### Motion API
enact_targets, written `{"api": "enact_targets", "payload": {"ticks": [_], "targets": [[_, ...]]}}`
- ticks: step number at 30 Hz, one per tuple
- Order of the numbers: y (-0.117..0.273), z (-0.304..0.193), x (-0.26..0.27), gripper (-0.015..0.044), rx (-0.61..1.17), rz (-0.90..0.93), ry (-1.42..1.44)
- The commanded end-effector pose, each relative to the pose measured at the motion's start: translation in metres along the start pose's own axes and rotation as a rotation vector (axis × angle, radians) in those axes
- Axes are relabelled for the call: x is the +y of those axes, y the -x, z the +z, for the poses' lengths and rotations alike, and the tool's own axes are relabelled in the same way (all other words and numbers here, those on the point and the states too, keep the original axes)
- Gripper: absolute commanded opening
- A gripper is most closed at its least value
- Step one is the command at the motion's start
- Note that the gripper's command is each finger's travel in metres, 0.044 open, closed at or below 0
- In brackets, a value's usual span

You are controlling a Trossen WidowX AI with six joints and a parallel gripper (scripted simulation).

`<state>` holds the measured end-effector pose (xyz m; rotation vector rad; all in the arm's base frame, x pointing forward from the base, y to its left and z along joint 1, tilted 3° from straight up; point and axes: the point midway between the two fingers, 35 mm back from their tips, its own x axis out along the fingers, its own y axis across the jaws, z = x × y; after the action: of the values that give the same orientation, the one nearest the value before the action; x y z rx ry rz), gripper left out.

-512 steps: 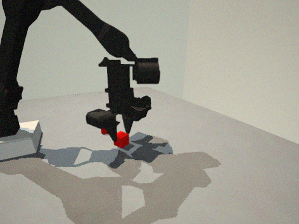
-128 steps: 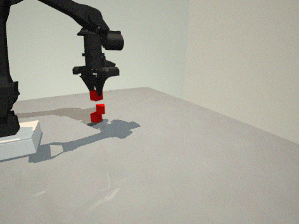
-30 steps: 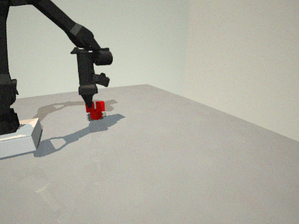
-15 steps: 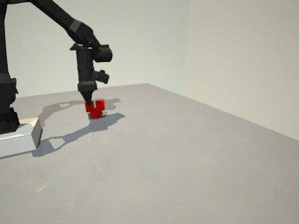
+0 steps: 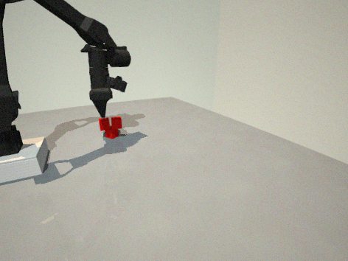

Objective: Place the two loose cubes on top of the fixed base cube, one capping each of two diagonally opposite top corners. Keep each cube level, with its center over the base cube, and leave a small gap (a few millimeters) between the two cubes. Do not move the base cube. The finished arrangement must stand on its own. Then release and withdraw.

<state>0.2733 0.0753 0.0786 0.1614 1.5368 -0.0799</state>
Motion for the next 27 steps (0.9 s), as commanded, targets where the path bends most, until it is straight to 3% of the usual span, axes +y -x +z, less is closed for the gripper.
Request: {"api": "enact_targets", "payload": {"ticks": [1,27], "targets": [[0.008,0.001,0.001,0.0205,-0.006,0.003,0.004],[0.036,0.001,0.001,0.0205,-0.006,0.003,0.004]]}}
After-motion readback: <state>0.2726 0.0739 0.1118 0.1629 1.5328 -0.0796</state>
